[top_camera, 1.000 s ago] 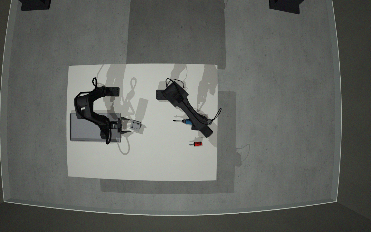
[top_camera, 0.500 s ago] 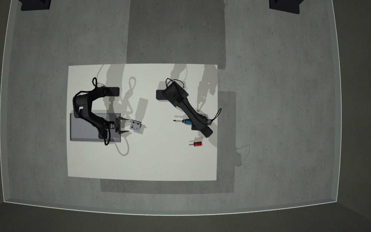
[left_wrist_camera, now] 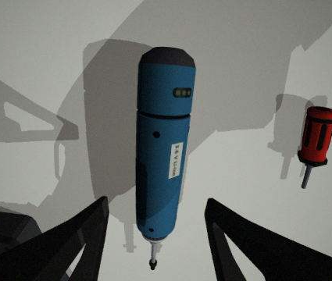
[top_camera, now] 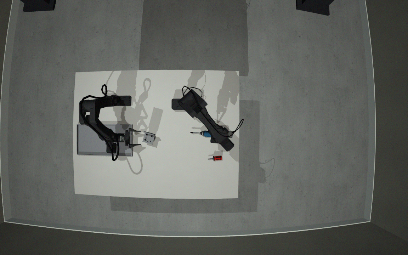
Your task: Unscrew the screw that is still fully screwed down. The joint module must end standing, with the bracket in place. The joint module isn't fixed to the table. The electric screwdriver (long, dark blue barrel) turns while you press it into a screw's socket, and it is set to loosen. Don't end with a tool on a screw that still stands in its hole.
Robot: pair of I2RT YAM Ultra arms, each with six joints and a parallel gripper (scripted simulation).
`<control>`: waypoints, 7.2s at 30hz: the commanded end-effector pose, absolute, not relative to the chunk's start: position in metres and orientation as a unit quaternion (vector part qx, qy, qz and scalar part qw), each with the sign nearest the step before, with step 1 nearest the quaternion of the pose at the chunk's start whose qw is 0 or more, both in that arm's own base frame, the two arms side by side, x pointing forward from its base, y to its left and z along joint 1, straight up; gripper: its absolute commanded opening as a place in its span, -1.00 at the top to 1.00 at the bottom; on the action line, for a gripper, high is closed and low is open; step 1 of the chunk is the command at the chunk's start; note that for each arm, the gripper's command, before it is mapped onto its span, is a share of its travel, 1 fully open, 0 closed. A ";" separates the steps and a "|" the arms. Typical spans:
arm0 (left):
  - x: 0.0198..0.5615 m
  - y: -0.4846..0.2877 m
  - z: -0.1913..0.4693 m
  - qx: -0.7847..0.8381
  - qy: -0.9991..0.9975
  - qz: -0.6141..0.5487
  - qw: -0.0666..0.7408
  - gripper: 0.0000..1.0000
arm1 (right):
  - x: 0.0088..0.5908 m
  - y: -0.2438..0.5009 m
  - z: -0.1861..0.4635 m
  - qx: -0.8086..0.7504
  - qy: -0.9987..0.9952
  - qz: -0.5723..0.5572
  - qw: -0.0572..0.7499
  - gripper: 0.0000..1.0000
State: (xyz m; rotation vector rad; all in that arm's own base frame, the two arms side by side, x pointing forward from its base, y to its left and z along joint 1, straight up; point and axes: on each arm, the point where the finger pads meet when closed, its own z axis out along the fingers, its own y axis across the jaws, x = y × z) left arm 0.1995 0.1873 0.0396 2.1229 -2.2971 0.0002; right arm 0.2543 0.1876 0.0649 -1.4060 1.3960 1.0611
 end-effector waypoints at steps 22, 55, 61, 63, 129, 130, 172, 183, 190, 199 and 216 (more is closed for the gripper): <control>0.205 0.198 0.055 0.683 -0.731 0.000 -0.019 -0.30 | 0.257 0.189 0.126 -0.570 0.543 0.427 0.445 -0.72; 0.205 0.198 0.055 0.683 -0.731 0.000 -0.019 -0.30 | 0.254 0.189 0.184 -0.569 0.543 0.427 0.445 -0.72; 0.205 0.198 0.055 0.683 -0.731 0.000 -0.019 -0.30 | 0.253 0.189 0.199 -0.570 0.543 0.427 0.445 -0.72; 0.205 0.198 0.055 0.683 -0.731 0.000 -0.019 -0.30 | 0.254 0.189 0.199 -0.567 0.547 0.431 0.441 -0.72; 0.205 0.198 0.055 0.683 -0.731 0.000 -0.019 -0.30 | 0.388 0.034 0.230 -0.375 0.842 0.140 0.361 -0.72; 0.205 0.198 0.055 0.683 -0.731 0.000 -0.019 -0.30 | 0.391 0.028 0.232 -0.367 0.848 0.131 0.360 -0.72; 0.205 0.198 0.055 0.683 -0.731 0.000 -0.019 -0.30 | 0.401 -0.139 0.335 -0.051 0.914 -0.115 0.386 -0.72; 0.205 0.198 0.055 0.683 -0.731 0.000 -0.019 -0.30 | 0.393 -0.197 0.357 0.070 0.904 -0.182 0.381 -0.72; 0.205 0.198 0.055 0.683 -0.731 0.000 -0.019 -0.30 | 0.391 -0.188 0.371 0.063 0.896 -0.184 0.399 -0.72; 0.205 0.198 0.055 0.683 -0.731 0.000 -0.019 -0.30 | 0.393 -0.188 0.372 0.062 0.894 -0.184 0.403 -0.72; 0.205 0.198 0.055 0.683 -0.731 0.000 -0.019 -0.30 | 0.393 -0.188 0.372 0.062 0.894 -0.184 0.403 -0.72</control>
